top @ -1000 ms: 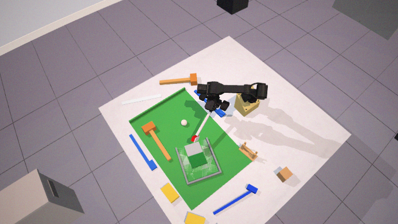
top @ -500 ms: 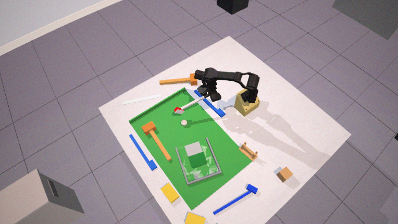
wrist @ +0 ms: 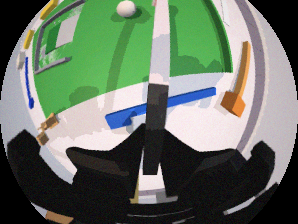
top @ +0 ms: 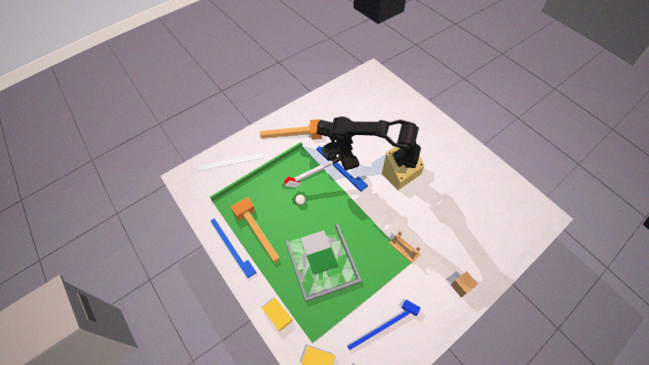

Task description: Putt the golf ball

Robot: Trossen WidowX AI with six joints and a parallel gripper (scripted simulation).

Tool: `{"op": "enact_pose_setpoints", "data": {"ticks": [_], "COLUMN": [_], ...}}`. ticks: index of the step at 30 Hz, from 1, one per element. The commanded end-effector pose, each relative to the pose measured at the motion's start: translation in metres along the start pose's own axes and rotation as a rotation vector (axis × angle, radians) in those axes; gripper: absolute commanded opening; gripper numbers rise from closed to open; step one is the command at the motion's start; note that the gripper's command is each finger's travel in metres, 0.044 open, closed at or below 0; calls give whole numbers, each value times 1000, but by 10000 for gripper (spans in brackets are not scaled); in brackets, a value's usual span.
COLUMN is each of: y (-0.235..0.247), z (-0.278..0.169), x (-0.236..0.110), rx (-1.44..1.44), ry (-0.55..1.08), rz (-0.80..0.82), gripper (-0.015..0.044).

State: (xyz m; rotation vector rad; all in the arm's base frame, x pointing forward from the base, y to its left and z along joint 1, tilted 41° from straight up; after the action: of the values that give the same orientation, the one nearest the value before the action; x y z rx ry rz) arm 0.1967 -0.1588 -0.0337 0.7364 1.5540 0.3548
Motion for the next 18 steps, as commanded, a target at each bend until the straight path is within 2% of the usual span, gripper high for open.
{"op": "enact_pose_setpoints", "data": {"ticks": [1,18], "y": [0,0], "z": [1,2], "x": [5,31], "rx": [5,5], "ry": [-12,-13], "rz": [0,1], "gripper": [0,0]}}
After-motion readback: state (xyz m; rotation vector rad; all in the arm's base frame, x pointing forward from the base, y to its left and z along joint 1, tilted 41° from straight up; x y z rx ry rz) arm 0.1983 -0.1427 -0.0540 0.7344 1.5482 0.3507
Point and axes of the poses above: the point midway between the two fingers, 35 mm back from their tips, its own x axis out along the fingers, its own y axis across the jaws, z = x × y, the point moved 5 cm from there along -x, back along the fingers, and after that the axes turned 4 degrees about -x, right-handed, at the moved point
